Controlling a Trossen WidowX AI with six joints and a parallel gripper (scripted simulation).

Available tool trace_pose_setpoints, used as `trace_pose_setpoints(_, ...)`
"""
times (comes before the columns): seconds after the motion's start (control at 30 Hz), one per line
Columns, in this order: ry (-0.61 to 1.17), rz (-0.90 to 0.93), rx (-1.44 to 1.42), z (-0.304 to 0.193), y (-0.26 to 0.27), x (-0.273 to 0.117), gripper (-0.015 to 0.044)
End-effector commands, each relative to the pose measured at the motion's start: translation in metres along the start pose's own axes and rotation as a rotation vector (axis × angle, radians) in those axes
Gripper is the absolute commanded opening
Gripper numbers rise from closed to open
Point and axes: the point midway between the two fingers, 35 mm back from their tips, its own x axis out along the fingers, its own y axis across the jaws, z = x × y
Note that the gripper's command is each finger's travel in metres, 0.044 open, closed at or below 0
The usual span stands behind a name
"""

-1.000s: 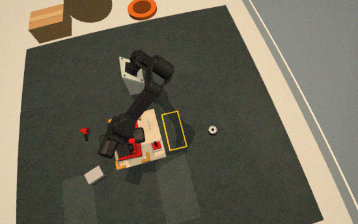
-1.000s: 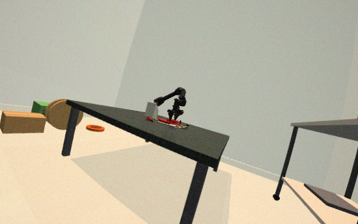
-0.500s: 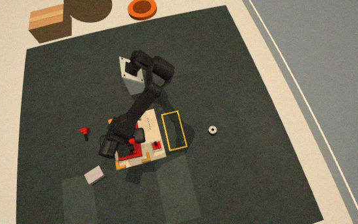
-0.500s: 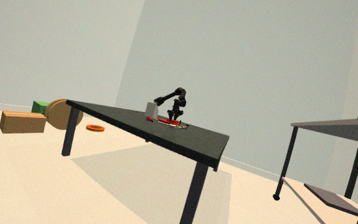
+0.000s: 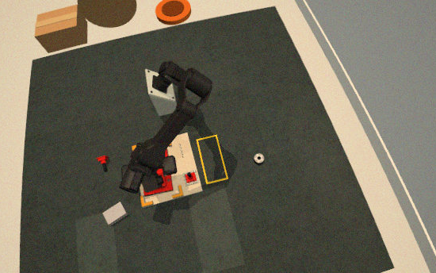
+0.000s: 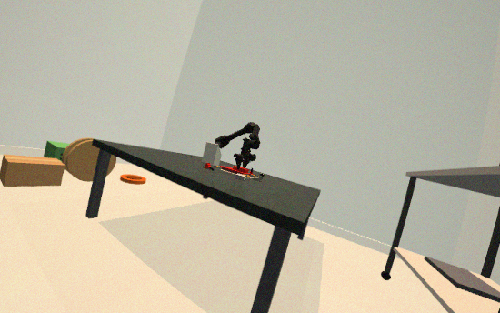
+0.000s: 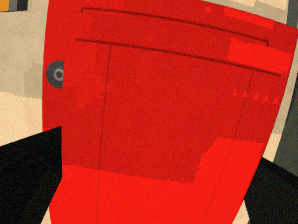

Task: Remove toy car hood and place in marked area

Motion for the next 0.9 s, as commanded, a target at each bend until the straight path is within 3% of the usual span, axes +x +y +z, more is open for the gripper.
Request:
trace_pose_setpoints(0.0,0.001,-0.003,-0.003,0.000,0.000,-0.003,0.0085)
trace_pose_setpoints(0.13,0.001,-0.003,-0.003,0.000,0.000,-0.005,0.0000)
trace_pose_setpoints(0.87,0.000,-0.003,-0.001,0.000,-0.001,-0.020,0.0000)
